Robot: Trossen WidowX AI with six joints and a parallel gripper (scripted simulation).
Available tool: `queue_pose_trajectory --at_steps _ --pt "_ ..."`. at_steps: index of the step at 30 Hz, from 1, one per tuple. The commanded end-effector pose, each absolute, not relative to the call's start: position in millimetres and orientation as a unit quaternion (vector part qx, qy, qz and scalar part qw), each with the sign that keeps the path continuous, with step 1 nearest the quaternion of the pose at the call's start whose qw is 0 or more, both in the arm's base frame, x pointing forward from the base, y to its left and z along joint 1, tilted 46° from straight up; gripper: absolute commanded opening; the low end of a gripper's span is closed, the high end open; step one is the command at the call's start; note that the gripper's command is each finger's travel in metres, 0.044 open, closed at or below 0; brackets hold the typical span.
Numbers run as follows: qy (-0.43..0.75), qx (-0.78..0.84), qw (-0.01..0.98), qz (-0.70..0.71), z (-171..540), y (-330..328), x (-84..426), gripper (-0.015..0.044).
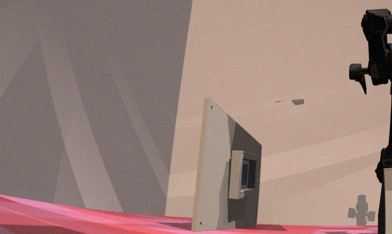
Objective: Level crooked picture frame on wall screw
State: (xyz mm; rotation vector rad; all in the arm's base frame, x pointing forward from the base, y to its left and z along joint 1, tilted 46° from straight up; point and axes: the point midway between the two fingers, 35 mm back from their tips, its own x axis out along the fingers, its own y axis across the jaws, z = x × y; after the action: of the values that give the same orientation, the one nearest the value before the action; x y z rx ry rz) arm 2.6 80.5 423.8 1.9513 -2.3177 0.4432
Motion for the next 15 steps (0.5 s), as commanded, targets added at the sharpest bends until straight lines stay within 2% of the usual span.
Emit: queue_pose_trajectory --at_steps 1,5,6,10,15 --pt "-0.753 0.64 0.034 0.151 424 79 2 0.0374" --pt "-0.674 0.685 -0.097 0.259 432 39 -13 0.0269" --pt "-0.646 0.693 -0.139 0.287 433 27 -15 0.026" --pt "-0.525 0.696 -0.313 0.375 433 -23 -10 0.026" --pt "-0.363 0.637 -0.53 0.427 422 -77 20 0.026"
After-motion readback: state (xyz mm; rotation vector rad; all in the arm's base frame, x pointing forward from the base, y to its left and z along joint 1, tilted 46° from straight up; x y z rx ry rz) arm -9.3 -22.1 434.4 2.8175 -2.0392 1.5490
